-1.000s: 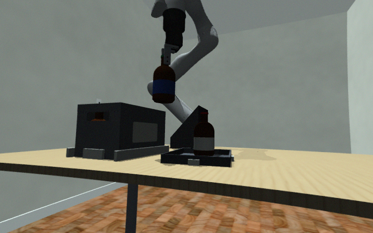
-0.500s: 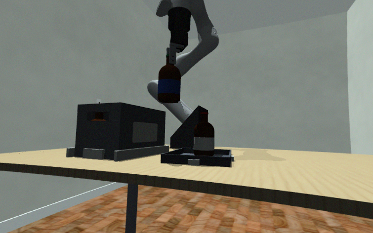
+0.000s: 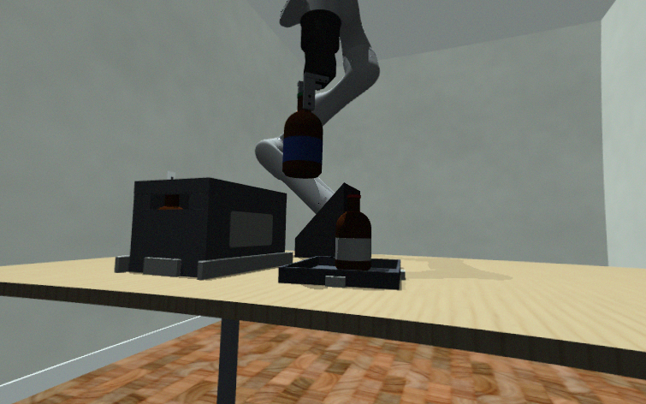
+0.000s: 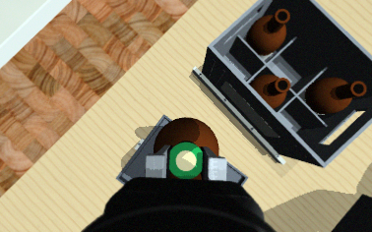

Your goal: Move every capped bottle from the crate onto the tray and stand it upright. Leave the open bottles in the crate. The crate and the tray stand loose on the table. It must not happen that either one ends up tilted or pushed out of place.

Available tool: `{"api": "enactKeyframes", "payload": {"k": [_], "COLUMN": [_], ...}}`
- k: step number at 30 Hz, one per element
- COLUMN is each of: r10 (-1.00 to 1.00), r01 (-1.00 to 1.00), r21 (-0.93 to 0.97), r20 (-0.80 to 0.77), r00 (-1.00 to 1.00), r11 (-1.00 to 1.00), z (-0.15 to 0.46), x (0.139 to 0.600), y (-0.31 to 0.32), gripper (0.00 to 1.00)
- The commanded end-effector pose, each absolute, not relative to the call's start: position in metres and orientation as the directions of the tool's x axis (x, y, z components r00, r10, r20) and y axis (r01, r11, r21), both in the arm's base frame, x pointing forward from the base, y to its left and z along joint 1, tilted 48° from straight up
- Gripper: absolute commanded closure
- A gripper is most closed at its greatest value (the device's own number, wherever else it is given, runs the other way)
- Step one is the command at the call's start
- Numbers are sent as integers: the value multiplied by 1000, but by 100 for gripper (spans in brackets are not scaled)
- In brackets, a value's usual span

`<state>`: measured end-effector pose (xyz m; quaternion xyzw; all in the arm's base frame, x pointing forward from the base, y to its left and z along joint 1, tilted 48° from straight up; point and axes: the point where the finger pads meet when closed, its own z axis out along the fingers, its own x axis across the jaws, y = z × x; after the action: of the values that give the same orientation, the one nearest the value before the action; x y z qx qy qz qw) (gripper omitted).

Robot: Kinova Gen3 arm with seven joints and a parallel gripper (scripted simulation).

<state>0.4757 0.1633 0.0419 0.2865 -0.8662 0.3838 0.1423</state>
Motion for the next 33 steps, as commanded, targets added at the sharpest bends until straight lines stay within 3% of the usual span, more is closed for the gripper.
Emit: {"api": "enactKeyframes", "payload": {"k": [1,33], "r10": [-388,-391], "r01": [-606,-608], "r21": [-578,-578], "r20": [467,466], "r00": [-795,-793], "r11": [546,544], "z": [34,1], "x": [474,477], "y": [171,201], "gripper": [100,100]}}
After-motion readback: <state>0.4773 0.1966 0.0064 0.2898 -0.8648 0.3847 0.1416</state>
